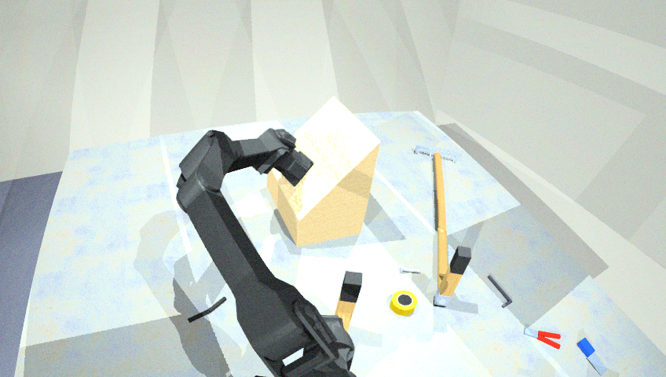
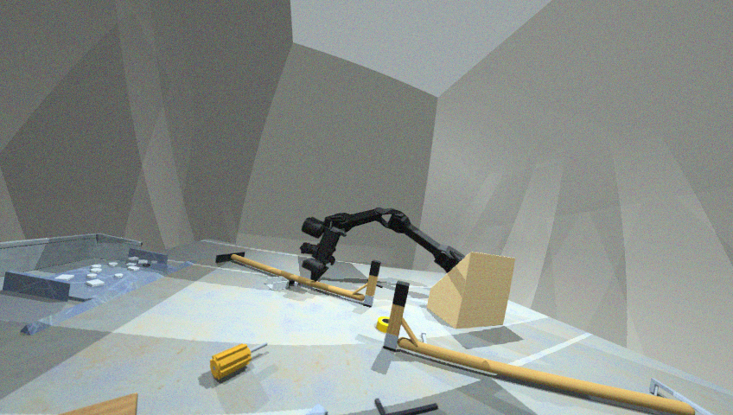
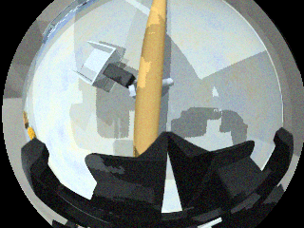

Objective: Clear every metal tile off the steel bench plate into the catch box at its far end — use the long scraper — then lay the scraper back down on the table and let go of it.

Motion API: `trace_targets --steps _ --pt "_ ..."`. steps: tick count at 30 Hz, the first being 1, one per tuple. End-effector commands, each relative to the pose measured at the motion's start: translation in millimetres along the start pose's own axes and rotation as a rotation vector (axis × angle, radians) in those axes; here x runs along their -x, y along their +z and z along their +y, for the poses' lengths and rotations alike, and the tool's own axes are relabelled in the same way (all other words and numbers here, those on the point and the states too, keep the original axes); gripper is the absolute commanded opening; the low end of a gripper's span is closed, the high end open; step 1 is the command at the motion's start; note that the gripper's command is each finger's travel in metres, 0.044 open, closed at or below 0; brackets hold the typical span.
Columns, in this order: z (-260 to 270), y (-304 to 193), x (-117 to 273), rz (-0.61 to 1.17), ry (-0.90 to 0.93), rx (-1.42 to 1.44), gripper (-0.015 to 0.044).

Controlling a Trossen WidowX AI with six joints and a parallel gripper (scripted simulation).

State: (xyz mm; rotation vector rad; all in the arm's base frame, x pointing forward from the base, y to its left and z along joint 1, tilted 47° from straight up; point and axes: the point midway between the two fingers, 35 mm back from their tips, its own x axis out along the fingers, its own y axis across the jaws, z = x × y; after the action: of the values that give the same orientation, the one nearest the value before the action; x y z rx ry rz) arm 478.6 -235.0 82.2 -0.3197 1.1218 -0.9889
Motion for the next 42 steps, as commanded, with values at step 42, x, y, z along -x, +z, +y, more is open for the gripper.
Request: trace_targets --steps 42 --pt "48 4 -1 -0.001 0.004 -0.001 0.0000"
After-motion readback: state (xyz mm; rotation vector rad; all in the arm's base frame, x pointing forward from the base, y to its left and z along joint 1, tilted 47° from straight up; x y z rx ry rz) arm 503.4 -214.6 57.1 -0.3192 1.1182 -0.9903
